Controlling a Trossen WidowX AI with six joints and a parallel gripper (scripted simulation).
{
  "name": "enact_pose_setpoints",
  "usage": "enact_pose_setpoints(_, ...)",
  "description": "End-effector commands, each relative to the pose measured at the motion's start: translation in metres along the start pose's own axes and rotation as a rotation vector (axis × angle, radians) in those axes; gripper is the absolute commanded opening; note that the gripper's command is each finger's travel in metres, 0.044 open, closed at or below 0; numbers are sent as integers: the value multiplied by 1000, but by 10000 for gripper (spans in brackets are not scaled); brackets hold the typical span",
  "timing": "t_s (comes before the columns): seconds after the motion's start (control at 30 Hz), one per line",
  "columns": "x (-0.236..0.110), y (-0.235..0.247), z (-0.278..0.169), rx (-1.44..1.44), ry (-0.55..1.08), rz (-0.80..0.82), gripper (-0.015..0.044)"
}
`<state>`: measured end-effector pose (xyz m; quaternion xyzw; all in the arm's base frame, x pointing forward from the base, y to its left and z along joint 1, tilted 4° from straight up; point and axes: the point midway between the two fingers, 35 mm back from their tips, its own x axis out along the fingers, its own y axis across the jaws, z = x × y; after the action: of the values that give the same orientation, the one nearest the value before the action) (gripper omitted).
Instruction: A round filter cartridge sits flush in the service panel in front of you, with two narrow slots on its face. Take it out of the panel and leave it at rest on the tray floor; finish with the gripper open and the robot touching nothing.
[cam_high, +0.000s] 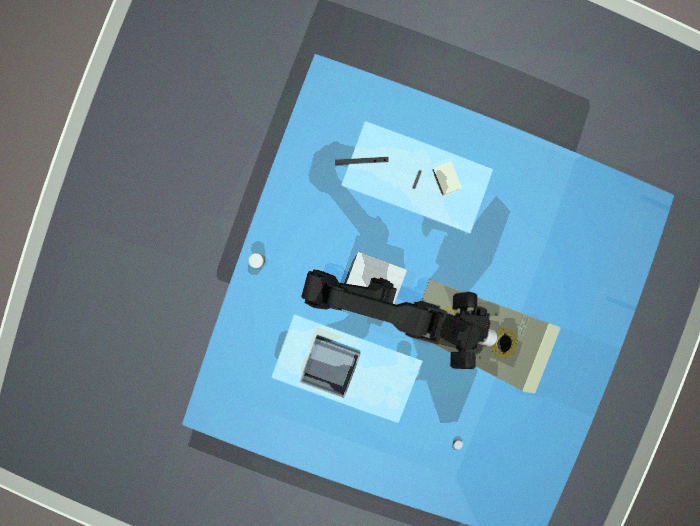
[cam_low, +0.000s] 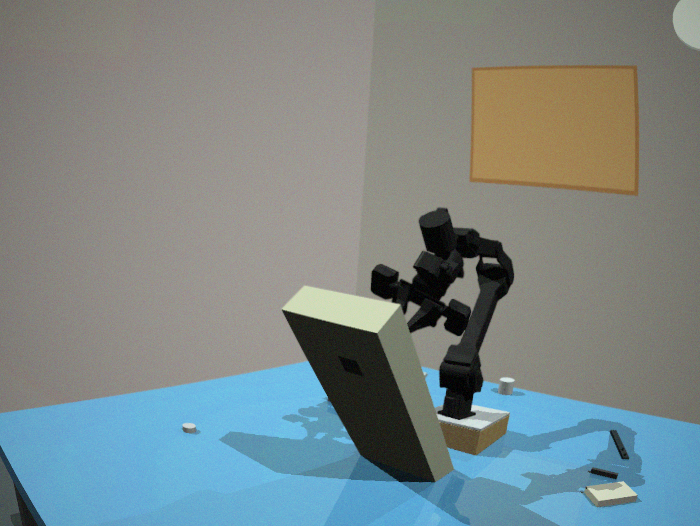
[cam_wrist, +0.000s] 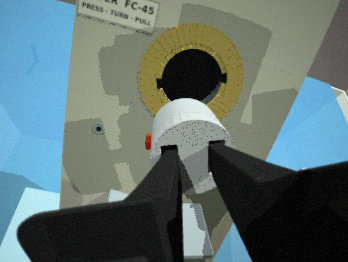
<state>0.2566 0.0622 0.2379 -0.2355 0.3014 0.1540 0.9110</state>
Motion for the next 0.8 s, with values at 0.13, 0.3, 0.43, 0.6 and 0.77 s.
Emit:
enact_pose_setpoints(0.13, 2, 10, -24, 5, -10, -8, 0)
enact_pose_setpoints(0.3, 6, 16, -40, 5, -10, -7, 0)
enact_pose_setpoints(0.43, 6, 17, -40, 0, 3, 1, 26)
enact_pose_setpoints(0.6, 6, 17, -40, 0, 3, 1, 88)
enact_pose_setpoints(0.77, 6, 17, -40, 0, 3, 1, 88)
